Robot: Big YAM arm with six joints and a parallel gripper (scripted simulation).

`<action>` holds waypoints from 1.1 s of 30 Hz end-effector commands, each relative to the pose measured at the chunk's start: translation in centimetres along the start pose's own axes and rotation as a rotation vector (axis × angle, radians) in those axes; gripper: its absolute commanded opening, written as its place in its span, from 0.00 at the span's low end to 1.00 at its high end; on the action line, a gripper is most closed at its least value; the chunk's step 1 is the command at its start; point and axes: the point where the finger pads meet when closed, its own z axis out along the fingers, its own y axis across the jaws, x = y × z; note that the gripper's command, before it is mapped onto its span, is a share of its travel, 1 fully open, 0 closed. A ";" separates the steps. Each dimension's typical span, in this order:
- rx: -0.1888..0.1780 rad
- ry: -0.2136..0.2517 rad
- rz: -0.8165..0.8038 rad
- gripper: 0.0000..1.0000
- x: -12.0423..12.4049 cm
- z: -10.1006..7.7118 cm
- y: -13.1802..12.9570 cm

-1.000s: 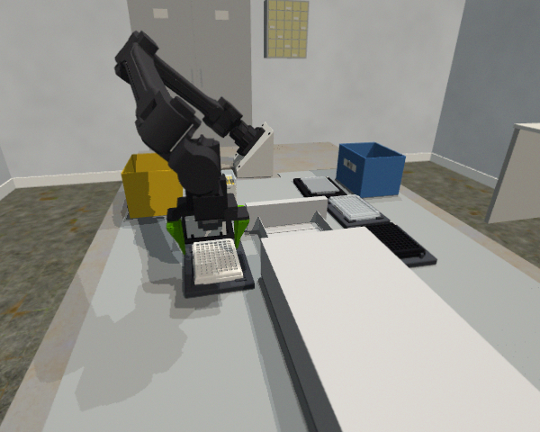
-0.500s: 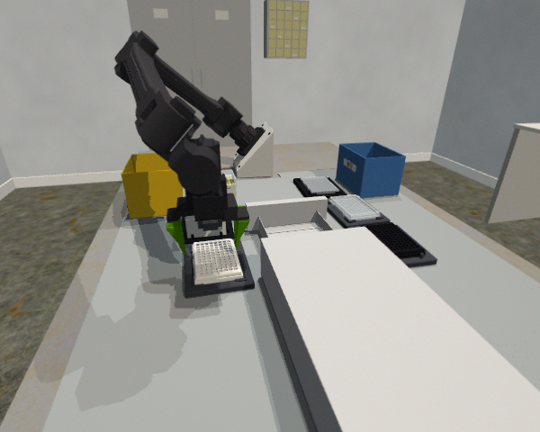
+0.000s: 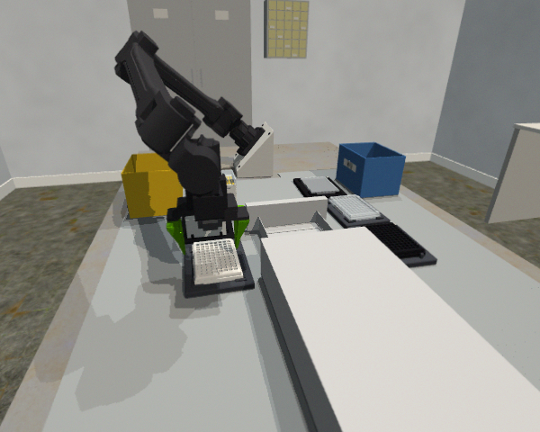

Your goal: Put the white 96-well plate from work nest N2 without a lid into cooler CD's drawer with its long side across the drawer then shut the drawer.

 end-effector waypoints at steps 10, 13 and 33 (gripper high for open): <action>0.000 0.016 -0.014 1.00 0.0 2.1 0.7; 0.000 0.016 -0.014 1.00 0.0 2.5 0.7; 0.001 0.015 -0.009 1.00 -0.1 3.4 0.4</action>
